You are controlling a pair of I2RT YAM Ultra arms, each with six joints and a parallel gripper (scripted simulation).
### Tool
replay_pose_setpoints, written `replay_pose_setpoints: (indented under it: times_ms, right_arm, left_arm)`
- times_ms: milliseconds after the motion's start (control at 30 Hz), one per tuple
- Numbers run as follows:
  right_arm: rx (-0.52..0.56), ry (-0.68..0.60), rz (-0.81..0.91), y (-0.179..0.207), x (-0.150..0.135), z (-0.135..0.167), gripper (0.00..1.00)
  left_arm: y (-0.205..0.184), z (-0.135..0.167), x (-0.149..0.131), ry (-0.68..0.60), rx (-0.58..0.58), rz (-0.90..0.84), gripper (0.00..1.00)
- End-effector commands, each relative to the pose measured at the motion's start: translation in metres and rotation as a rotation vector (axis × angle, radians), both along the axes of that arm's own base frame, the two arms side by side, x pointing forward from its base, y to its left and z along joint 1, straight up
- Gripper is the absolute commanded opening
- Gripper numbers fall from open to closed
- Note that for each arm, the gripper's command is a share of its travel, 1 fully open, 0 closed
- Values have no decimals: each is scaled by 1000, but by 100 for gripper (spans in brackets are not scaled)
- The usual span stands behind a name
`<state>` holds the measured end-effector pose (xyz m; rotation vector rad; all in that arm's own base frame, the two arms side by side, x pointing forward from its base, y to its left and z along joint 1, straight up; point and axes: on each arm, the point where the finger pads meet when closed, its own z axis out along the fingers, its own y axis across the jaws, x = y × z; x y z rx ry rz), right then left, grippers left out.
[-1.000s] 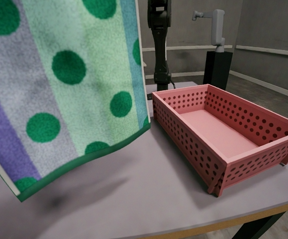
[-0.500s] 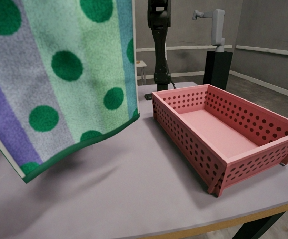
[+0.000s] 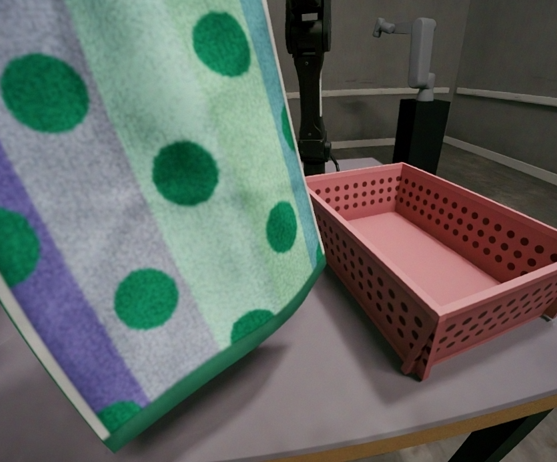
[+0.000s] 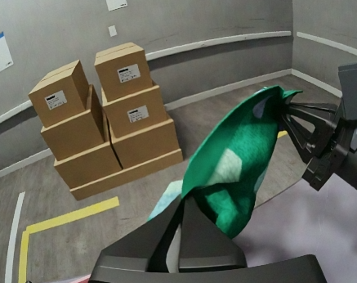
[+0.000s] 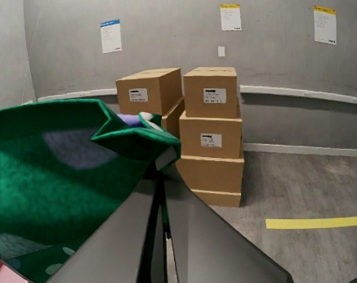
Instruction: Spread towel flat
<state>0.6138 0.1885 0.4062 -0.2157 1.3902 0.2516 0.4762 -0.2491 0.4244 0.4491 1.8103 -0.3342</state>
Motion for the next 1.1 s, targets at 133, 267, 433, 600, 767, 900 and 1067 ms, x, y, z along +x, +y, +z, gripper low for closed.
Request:
replay_pose_setpoints:
  times_ms: [133,267,433,600,767,900,1067]
  right_arm:
    - [-66,217,-10,-11,-42,25,0]
    - [-121,379,5,-10,-68,-3,0]
    - [-181,554,24,-8,-86,-51,0]
    - [-205,640,19,-15,-120,-79,0]
    - [-281,828,50,-11,-134,-100,0]
    - [-298,869,56,-15,-155,-100,0]
    - [-305,896,47,-20,-159,-106,12]
  left_arm:
    - [1,-6,-41,91,39,-31,0]
    - [-1,-44,-67,217,110,-64,0]
    - [-6,-68,-88,327,177,-96,0]
    - [0,-99,-119,401,236,-100,0]
    - [-2,-122,-143,526,318,-156,0]
    - [-2,-137,-157,562,353,-172,0]
    - [-2,-143,-163,577,366,-180,12]
